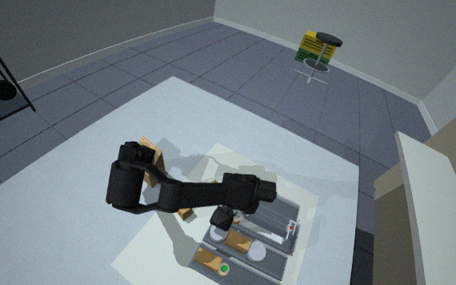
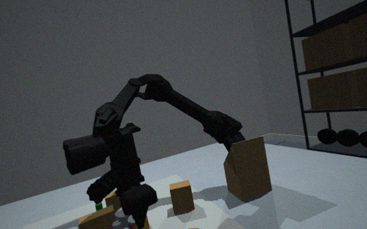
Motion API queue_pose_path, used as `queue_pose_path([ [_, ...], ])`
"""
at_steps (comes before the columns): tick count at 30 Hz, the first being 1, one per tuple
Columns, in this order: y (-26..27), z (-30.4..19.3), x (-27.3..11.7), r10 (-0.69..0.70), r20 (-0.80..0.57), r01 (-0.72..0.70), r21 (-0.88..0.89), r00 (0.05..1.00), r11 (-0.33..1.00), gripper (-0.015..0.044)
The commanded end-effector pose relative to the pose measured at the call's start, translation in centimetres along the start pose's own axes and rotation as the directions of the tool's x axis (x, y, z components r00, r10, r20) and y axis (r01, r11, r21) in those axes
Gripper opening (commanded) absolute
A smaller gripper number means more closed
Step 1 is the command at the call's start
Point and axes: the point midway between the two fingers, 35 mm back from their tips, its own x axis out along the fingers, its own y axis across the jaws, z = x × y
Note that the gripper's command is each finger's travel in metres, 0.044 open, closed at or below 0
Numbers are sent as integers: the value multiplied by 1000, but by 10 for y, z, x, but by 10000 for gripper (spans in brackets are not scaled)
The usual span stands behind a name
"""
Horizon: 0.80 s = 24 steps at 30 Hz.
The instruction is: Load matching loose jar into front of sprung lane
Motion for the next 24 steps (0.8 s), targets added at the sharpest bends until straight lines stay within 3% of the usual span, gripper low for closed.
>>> queue_pose_path([
  [1, -1, 6, -2, -5, 19, 5, 14, 1000, 1000, 0],
  [24, -1, 8, -2, -5, 20, 5, 14, 1000, 1000, 0],
])
